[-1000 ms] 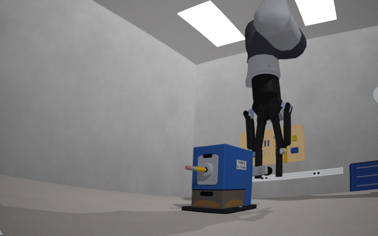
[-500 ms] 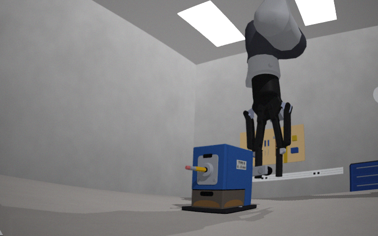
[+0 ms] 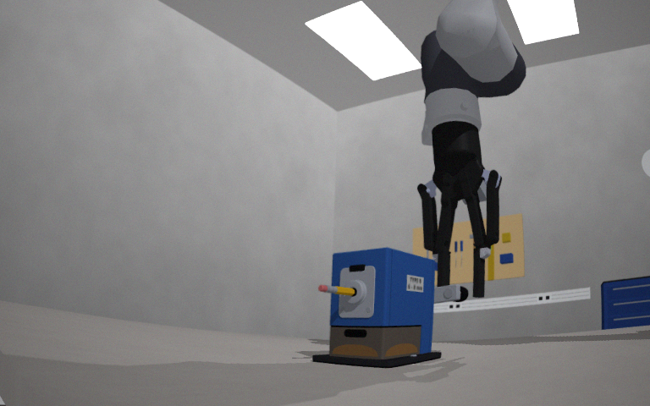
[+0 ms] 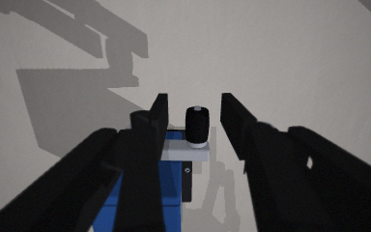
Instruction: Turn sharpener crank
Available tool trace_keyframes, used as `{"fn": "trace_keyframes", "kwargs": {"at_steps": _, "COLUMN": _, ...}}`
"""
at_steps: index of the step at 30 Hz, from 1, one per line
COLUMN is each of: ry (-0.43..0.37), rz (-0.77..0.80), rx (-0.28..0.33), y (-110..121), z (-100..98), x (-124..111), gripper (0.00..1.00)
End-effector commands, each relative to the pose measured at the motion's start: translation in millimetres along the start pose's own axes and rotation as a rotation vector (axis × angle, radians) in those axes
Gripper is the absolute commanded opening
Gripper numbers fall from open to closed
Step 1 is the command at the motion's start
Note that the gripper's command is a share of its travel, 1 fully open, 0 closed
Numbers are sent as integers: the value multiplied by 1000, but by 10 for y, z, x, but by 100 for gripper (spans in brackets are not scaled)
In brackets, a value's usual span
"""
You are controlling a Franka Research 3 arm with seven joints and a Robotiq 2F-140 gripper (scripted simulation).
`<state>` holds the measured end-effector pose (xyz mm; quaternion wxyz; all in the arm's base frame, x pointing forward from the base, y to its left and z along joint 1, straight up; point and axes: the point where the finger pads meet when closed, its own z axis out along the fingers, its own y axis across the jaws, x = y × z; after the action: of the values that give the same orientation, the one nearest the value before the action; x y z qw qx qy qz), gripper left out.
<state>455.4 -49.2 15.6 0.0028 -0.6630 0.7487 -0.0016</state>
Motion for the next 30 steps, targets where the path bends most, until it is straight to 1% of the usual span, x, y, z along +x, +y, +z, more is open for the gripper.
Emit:
{"fn": "trace_keyframes", "kwargs": {"at_steps": 1, "ry": 1, "rz": 5, "rx": -5, "y": 15, "z": -72, "x": -2, "gripper": 39}}
{"fn": "trace_keyframes", "kwargs": {"at_steps": 7, "ry": 1, "rz": 5, "rx": -5, "y": 14, "z": -231, "x": -2, "gripper": 39}}
{"fn": "trace_keyframes", "kwargs": {"at_steps": 9, "ry": 1, "rz": 5, "rx": -5, "y": 14, "z": -231, "x": -2, "gripper": 39}}
{"fn": "trace_keyframes", "kwargs": {"at_steps": 20, "ry": 1, "rz": 5, "rx": -5, "y": 13, "z": -519, "x": -2, "gripper": 39}}
{"fn": "trace_keyframes", "kwargs": {"at_steps": 24, "ry": 1, "rz": 5, "rx": -5, "y": 12, "z": -579, "x": -3, "gripper": 39}}
{"fn": "trace_keyframes", "kwargs": {"at_steps": 30, "ry": 1, "rz": 5, "rx": -5, "y": 12, "z": -607, "x": -3, "gripper": 39}}
